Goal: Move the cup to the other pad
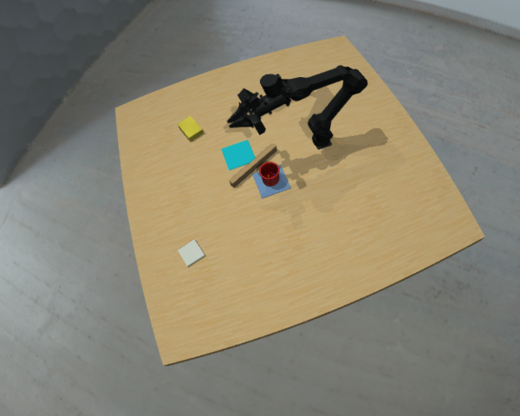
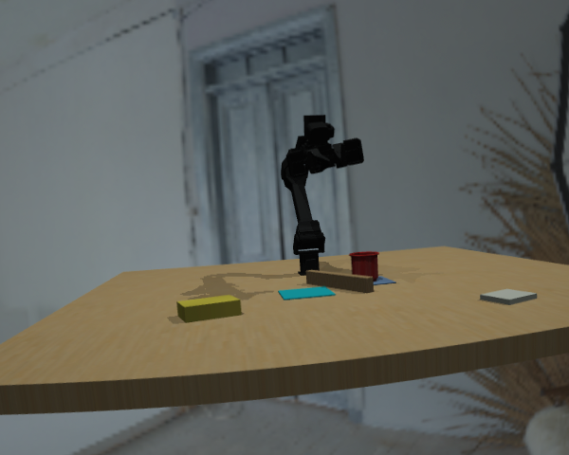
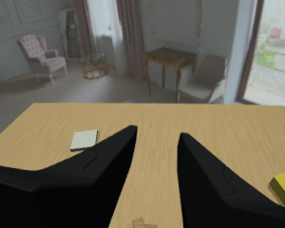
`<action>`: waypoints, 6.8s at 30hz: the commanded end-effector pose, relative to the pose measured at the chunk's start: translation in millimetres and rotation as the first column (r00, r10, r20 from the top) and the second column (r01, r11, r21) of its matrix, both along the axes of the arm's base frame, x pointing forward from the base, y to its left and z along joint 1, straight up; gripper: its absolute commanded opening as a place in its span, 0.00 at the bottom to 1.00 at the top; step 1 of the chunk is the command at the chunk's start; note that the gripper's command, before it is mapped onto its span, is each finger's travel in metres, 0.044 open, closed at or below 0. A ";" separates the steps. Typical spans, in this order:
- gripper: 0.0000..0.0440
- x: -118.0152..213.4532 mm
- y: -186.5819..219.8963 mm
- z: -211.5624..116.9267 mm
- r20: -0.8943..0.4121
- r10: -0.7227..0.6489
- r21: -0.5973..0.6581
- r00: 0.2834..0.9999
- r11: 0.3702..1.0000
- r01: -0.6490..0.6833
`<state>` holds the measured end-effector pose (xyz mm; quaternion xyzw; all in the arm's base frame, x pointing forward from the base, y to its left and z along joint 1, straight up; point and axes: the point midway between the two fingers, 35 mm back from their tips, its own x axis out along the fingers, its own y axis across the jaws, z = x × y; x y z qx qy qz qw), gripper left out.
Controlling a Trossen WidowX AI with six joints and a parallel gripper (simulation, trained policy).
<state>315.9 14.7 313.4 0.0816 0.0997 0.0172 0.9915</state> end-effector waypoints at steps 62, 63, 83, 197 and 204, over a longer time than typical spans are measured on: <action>0.26 -15.6 76.3 -50.2 -0.810 0.016 0.324 0.586 0.845 0.425; 0.26 -16.4 76.5 -52.2 -0.820 0.011 0.315 0.573 0.844 0.434; 0.31 -37.8 69.4 -97.6 -0.950 -0.097 0.086 0.297 0.832 0.548; 0.00 -1.2 -3.1 -159.5 -0.932 -0.230 0.050 0.280 0.683 0.728; 0.00 12.0 -27.1 -163.5 -0.918 -0.254 0.073 0.304 0.647 0.759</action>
